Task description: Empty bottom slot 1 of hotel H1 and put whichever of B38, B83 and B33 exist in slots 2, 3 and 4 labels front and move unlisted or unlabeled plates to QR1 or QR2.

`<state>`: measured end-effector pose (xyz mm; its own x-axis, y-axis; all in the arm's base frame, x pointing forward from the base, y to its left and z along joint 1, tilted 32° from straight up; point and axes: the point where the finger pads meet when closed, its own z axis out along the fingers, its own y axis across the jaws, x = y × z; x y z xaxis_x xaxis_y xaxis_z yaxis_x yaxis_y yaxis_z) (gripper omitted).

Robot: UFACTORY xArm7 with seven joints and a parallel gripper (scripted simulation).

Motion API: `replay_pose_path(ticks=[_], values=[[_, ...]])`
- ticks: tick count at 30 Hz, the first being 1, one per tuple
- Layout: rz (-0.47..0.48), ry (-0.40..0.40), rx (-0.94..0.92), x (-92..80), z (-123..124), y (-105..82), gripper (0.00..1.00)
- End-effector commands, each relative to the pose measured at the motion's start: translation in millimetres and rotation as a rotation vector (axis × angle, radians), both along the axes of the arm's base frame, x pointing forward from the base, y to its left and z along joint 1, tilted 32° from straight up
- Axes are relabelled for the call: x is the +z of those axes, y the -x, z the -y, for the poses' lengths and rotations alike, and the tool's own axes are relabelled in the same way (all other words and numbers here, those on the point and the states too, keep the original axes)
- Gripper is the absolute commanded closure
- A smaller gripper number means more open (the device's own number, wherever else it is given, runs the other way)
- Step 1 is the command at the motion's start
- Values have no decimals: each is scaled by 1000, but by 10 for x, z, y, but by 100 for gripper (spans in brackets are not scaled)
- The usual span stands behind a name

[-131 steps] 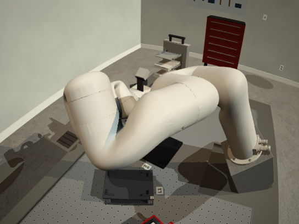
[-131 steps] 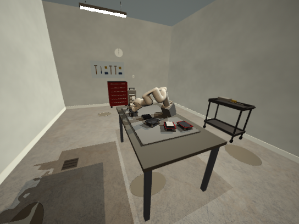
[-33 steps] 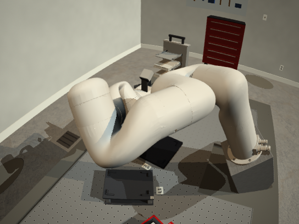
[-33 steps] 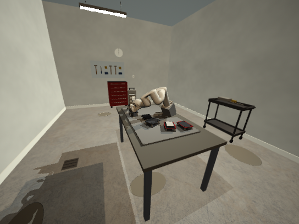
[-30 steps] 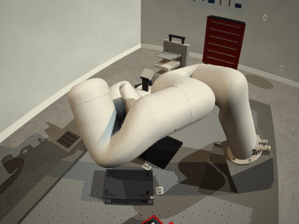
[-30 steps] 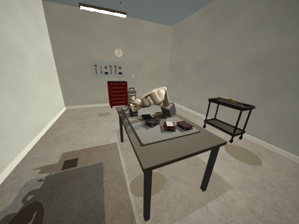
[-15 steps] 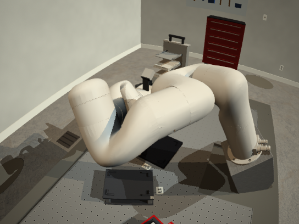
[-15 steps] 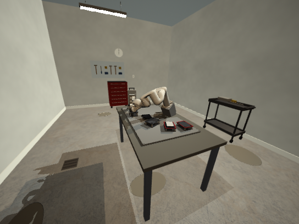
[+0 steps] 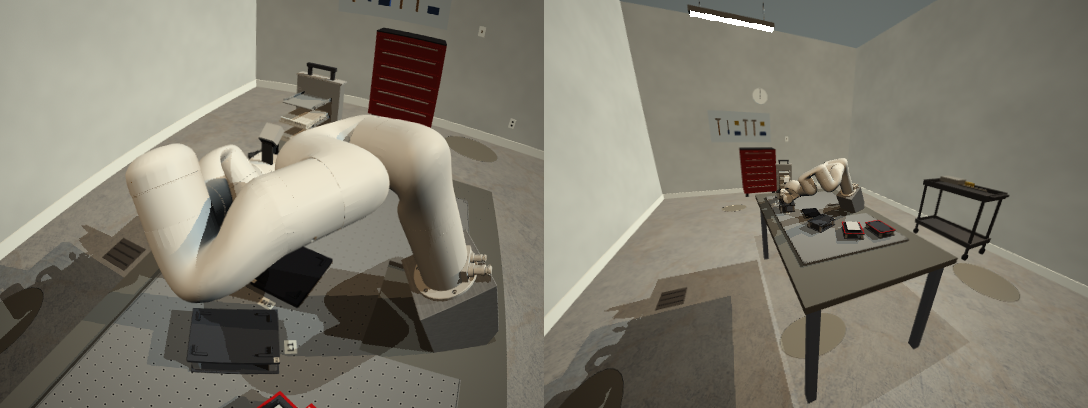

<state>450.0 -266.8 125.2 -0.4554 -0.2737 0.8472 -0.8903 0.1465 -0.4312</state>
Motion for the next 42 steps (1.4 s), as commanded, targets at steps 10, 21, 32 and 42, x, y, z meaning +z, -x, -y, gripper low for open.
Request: replay_pose_path(ticks=[10, 21, 32, 42], values=[[3, 1, -3, -9, 84, 6, 0], [3, 1, -3, -28, 140, 6, 0], [3, 1, -3, -42, 185, 7, 0], [3, 1, -3, -42, 185, 6, 0]])
